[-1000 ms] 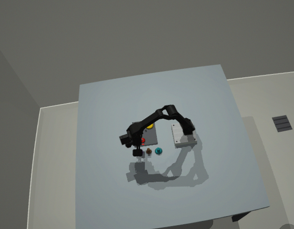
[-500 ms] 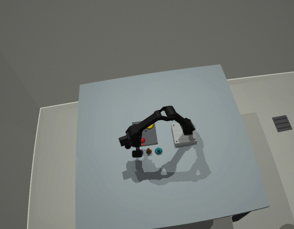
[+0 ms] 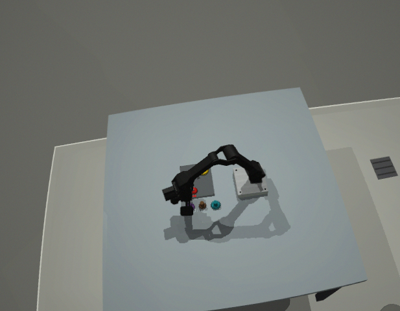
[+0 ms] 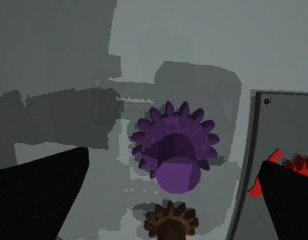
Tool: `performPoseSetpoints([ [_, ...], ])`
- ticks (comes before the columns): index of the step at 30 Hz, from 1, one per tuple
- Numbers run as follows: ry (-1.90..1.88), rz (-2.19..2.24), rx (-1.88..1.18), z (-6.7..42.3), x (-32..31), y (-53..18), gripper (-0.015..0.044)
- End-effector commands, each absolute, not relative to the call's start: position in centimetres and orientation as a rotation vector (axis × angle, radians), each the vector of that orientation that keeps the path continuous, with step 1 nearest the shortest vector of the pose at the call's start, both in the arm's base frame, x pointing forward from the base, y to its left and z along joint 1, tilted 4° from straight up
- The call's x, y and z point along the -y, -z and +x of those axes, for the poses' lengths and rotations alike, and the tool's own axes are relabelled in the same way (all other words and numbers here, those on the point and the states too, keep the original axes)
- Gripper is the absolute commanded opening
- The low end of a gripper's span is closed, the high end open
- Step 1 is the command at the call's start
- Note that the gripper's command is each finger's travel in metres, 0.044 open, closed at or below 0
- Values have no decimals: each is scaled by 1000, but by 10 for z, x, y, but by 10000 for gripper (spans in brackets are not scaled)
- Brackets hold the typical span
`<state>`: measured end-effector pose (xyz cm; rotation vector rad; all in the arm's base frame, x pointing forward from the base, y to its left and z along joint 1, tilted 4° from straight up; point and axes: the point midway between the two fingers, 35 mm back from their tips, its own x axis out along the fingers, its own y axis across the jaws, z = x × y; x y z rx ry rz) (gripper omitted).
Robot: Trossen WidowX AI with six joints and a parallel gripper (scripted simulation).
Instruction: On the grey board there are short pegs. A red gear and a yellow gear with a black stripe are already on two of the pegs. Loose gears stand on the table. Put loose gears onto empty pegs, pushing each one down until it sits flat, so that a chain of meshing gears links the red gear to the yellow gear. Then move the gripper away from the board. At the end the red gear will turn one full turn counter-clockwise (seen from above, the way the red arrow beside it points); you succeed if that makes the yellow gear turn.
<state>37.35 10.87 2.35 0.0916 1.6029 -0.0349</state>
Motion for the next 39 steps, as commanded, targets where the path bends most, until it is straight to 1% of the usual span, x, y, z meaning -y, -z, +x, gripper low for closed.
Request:
performPoseSetpoints([
  [1,37,96,-1609,371,-109,-18,440],
  [5,37,96,-1609,371,-109,-18,440],
  [18,37,96,-1609,371,-109,-18,99],
  [26,37,96,-1609,371,-109,-18,45],
  [28,37,96,-1609,371,-109,-19,0],
  [39,37,96,-1609,377,-110,-40,0],
])
